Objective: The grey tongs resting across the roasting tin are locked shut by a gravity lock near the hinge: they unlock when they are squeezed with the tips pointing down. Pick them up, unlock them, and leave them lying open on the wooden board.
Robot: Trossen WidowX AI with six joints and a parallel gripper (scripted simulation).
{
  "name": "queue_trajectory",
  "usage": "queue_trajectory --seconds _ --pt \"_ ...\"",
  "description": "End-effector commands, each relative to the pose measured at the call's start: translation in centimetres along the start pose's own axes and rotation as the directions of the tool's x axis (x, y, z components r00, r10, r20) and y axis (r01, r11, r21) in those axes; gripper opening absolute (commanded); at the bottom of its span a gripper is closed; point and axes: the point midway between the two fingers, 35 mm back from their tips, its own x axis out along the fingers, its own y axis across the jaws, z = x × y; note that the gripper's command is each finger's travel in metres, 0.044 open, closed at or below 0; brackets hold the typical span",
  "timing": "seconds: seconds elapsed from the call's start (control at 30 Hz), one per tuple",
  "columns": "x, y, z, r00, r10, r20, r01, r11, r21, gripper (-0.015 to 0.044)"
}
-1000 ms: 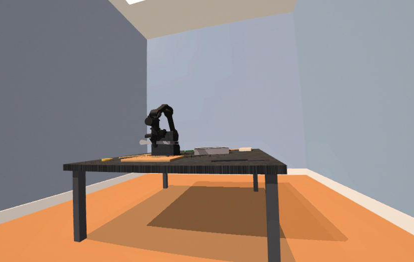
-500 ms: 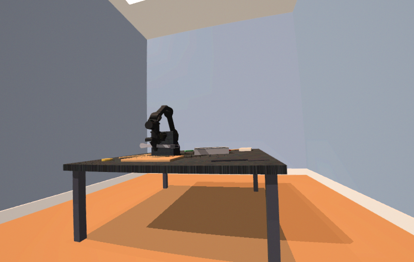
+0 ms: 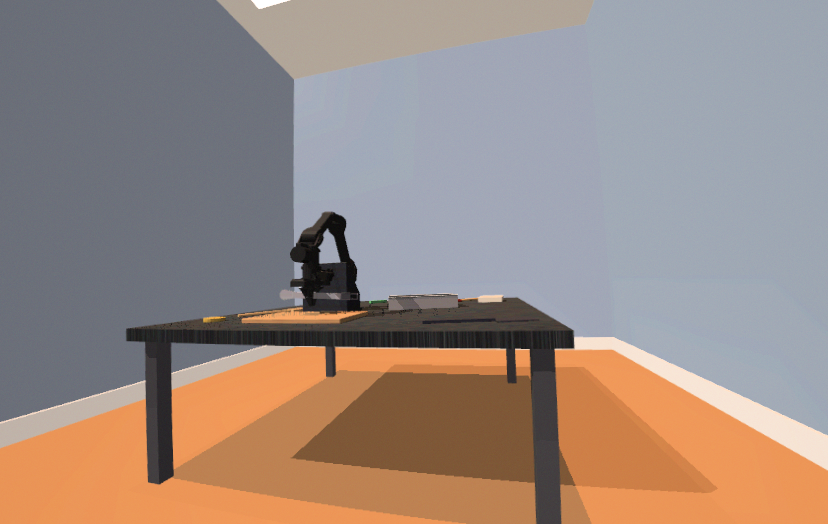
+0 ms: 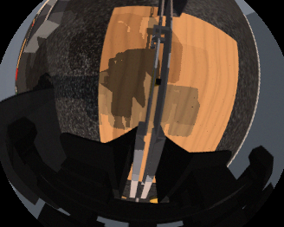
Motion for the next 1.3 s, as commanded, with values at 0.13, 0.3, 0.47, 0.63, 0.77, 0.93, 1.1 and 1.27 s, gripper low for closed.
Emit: queue_trajectory --seconds 0.13,0.3,0.47,0.63,0.77,0.93,1.1,1.27 --pt "0.0 0.0 0.0 1.000 0.000 0.000 0.000 1.000 0.000 0.0086" --pt "0.0 0.0 0.0 1.000 0.000 0.000 0.000 1.000 0.000 0.0217" --pt "0.0 0.0 0.0 1.000 0.000 0.000 0.000 1.000 0.000 0.0349" --pt "0.0 0.0 0.0 1.000 0.000 0.000 0.000 1.000 0.000 0.0440" --pt "-1.2 -0.6 1.3 1.000 -0.005 -0.001 0.005 1.000 0.002 0.0440" --pt "-5.2 -1.6 6.0 1.000 -0.014 0.004 0.014 1.000 0.009 0.0440" --pt "-9.2 -1.1 11.5 1.000 -0.011 0.011 0.011 1.000 0.006 0.0440" --pt "-11.6 0.1 15.4 1.000 -0.004 0.017 0.004 1.000 -0.004 0.0440"
